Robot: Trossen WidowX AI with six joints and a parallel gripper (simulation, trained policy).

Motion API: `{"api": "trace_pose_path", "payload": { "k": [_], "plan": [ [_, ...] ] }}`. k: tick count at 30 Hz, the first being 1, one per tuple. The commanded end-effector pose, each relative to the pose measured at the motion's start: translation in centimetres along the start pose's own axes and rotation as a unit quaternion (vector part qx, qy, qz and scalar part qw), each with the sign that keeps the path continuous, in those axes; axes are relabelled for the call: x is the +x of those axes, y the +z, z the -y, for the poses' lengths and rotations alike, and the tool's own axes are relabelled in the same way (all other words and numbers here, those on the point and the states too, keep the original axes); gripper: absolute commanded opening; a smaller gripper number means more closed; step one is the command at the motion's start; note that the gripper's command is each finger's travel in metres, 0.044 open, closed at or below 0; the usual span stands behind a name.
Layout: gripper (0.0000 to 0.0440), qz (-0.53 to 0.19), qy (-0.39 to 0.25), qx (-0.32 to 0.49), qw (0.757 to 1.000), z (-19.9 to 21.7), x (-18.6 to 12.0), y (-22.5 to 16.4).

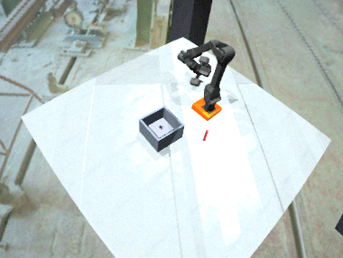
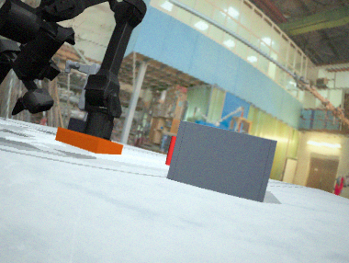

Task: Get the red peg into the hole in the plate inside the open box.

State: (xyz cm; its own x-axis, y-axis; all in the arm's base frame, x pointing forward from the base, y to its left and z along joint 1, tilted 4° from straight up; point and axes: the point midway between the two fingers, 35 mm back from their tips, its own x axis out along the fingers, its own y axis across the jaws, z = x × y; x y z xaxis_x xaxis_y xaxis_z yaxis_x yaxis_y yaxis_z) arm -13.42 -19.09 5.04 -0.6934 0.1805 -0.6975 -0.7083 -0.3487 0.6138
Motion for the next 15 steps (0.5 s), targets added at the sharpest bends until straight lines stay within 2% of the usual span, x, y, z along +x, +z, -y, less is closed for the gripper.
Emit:
{"api": "trace_pose_path", "payload": {
  "k": [1,2,8,15],
  "plan": [
    [0.0426,-0.014,0.001,0.006,1.000,-0.1,-0.4,-0.6],
    [0.0440,-0.028,0.002,0.007,1.000,-0.2,-0.9,-1.3],
    [0.0440,-0.111,0.015,-0.050,0.992,0.6,-5.1,-4.3],
    [0.0440,-0.205,0.034,-0.126,0.970,1.9,-10.4,-6.6]
  ]
}}
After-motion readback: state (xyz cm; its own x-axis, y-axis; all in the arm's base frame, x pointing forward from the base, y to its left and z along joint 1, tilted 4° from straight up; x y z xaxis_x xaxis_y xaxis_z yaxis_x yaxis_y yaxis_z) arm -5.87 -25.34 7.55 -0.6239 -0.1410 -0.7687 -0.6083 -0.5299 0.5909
